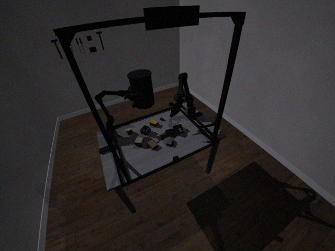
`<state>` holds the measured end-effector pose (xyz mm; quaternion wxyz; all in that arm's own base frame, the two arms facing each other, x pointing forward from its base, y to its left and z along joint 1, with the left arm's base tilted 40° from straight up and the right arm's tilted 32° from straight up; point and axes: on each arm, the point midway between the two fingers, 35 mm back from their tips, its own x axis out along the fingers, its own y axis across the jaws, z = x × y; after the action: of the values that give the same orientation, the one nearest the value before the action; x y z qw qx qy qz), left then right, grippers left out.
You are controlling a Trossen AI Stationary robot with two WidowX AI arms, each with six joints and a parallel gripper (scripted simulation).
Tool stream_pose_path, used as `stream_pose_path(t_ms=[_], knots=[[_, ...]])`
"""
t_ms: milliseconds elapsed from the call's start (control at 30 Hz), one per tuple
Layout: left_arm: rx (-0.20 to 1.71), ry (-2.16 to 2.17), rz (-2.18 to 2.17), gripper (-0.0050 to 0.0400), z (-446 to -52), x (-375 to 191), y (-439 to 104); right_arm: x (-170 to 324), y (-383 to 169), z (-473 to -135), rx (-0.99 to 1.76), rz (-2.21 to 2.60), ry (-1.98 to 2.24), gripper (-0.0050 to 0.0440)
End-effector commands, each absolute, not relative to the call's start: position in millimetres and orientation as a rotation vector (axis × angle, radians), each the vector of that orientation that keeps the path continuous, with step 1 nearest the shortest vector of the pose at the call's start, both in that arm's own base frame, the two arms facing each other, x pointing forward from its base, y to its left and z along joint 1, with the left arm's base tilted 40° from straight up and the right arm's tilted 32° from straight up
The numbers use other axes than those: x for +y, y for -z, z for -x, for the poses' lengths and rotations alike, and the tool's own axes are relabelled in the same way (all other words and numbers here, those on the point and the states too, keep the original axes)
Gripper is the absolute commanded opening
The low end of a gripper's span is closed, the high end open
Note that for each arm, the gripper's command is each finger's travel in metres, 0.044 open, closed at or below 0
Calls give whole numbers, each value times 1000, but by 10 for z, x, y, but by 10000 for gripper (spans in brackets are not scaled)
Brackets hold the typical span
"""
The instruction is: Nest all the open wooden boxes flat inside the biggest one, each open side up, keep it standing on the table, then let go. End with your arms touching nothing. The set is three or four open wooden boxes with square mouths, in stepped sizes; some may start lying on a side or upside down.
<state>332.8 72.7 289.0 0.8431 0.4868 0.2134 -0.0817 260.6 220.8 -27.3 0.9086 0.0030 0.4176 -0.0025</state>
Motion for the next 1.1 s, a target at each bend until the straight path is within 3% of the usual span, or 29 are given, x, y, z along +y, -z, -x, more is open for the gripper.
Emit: stream_pose_path(t_ms=[0,767,1067], knots=[[396,111,-894,400,-3335,618,-2895,2081,291,-2719,936,62,71,400],[-23,-6,-59,400,-3183,34,-3210,1089,-74,-2767,1463,395,406,400],[-50,0,0,400,-3158,0,-3228,988,-151,-2695,1527,434,434,400]])
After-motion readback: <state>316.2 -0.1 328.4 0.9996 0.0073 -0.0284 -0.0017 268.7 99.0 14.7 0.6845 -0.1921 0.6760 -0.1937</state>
